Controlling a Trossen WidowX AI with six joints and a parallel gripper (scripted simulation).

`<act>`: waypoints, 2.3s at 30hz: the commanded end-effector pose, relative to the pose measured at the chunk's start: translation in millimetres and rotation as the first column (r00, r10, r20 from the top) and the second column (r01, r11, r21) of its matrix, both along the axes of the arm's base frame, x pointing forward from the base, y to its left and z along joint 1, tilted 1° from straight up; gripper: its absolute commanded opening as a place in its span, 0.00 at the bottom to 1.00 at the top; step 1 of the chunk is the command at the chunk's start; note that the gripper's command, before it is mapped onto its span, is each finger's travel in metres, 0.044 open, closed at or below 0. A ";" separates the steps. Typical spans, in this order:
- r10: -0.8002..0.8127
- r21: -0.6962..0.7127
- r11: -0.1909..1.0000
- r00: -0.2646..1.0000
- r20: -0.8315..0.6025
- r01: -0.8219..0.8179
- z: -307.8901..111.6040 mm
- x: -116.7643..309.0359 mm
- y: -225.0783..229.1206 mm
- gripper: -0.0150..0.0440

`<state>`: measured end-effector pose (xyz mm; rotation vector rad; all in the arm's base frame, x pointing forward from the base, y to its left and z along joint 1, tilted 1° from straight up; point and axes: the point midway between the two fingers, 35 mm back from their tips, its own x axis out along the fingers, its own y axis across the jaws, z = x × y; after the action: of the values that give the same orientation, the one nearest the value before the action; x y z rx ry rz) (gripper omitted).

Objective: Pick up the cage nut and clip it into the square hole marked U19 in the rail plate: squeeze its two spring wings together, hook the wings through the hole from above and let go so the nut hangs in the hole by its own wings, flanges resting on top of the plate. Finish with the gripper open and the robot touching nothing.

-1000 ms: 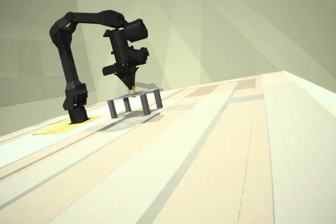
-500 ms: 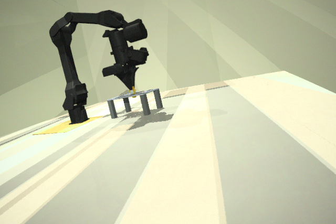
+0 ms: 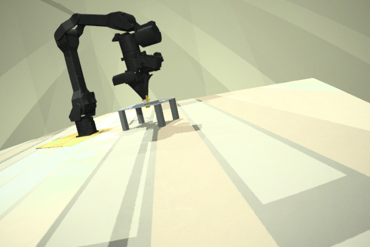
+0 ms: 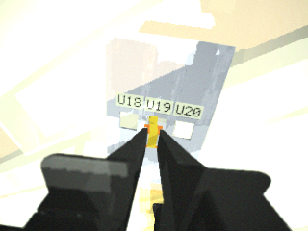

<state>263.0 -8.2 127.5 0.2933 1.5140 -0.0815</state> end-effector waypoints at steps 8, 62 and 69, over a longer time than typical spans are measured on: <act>0.004 0.008 1.000 1.000 0.004 -0.004 0.8 0.2 1.9 0.29; 0.006 0.088 0.996 1.000 0.024 -0.008 -1.3 -0.7 -2.7 0.29; 0.006 0.103 0.995 1.000 0.028 -0.009 -1.6 -0.9 -3.6 0.29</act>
<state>261.9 -11.9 125.7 0.3624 1.4987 -0.0047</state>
